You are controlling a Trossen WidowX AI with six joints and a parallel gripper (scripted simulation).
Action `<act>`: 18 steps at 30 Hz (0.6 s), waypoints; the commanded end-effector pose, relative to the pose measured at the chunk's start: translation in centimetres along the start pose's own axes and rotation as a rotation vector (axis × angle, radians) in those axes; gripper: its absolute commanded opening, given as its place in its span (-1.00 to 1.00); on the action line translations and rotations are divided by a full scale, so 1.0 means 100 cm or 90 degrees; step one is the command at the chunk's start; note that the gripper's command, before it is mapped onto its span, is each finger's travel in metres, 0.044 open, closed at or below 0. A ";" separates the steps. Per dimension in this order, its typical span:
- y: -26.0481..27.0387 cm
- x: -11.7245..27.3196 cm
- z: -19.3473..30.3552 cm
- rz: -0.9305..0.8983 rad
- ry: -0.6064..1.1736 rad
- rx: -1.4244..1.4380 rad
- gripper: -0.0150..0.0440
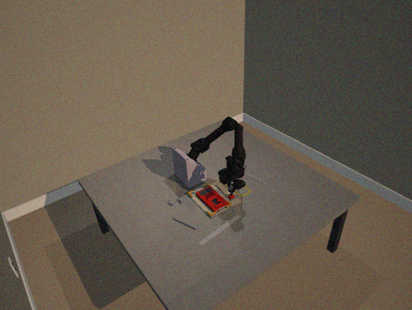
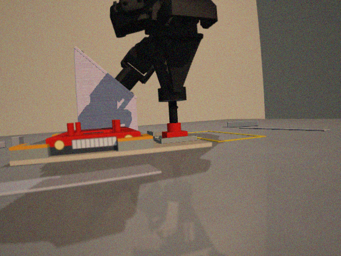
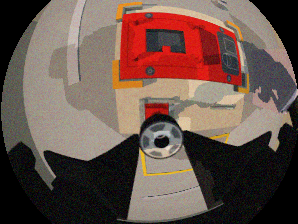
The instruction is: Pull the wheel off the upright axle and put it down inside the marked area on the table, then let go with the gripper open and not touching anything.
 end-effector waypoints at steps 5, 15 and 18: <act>0.000 0.003 0.000 0.001 0.000 0.002 -0.49; 0.000 0.020 0.000 0.001 -0.001 0.001 -0.49; 0.000 0.033 0.000 0.001 -0.001 0.001 -0.49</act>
Point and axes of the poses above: the point midway between the two fingers, 35 mm back from their tips, its own x axis back along the fingers, its own y axis across the jaws, z = x × y, the point moved 3 cm from there along x, back along the fingers, and after that the axes turned 11 degrees about x, right-handed, at the moved point
